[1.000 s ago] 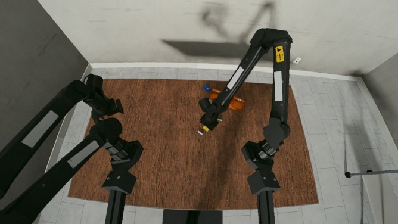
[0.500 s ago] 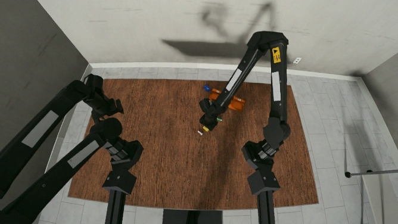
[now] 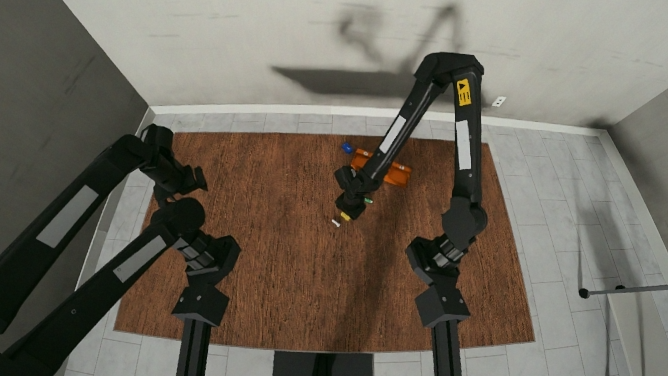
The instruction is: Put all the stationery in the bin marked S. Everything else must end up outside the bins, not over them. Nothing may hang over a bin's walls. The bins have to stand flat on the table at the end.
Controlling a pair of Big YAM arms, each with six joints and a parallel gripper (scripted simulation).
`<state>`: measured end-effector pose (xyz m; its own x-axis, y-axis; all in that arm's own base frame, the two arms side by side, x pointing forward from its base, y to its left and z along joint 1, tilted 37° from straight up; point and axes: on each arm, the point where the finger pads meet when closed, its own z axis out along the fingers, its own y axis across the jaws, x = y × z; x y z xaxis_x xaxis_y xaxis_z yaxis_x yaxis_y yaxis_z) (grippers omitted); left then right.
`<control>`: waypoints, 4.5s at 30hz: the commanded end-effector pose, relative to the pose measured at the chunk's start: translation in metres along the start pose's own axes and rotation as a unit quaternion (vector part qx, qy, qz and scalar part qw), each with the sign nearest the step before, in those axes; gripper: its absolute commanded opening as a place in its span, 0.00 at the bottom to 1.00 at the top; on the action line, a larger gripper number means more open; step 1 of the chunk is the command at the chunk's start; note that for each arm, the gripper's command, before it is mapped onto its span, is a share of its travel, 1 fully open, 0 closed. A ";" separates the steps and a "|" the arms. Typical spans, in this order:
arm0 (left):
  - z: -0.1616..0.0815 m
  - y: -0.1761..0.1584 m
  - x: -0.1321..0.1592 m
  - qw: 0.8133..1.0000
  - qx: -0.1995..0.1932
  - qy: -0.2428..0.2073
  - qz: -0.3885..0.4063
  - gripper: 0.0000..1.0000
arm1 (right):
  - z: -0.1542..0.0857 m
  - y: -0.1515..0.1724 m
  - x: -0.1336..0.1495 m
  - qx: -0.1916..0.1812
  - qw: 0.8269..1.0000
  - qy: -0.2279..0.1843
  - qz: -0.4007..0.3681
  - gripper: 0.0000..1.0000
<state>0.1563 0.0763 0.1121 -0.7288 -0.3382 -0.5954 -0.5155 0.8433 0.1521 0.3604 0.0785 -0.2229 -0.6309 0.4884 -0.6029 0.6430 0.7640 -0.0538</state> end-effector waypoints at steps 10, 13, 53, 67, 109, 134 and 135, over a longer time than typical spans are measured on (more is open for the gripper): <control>0.003 0.000 0.006 1.000 -0.002 0.006 0.005 1.00 | -0.002 0.000 0.001 -0.003 1.000 -0.001 -0.002 0.34; 0.003 0.000 0.006 1.000 -0.002 0.006 0.005 1.00 | -0.002 0.000 0.002 -0.003 1.000 -0.001 -0.002 0.34; 0.003 0.000 0.006 1.000 -0.002 0.006 0.005 1.00 | -0.064 -0.004 0.004 -0.001 1.000 0.000 -0.003 0.34; 0.003 0.000 0.006 1.000 -0.002 0.006 0.005 1.00 | -0.059 -0.008 0.001 0.006 1.000 0.001 0.004 0.34; 0.003 0.000 0.006 1.000 -0.002 0.006 0.005 1.00 | -0.070 -0.043 -0.196 -0.006 1.000 -0.005 0.004 0.34; 0.003 0.000 0.006 1.000 -0.002 0.006 0.005 1.00 | -0.066 -0.059 -0.253 -0.002 0.983 0.010 -0.182 0.34; 0.003 0.000 0.006 1.000 -0.002 0.006 0.005 1.00 | -0.066 -0.059 -0.253 -0.002 0.983 0.010 -0.182 0.34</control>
<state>0.1563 0.0763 0.1121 -0.7288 -0.3382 -0.5954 -0.5155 0.8433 0.1521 0.4607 -0.0704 -0.0060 -0.7972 0.2223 -0.5614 0.4106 0.8813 -0.2341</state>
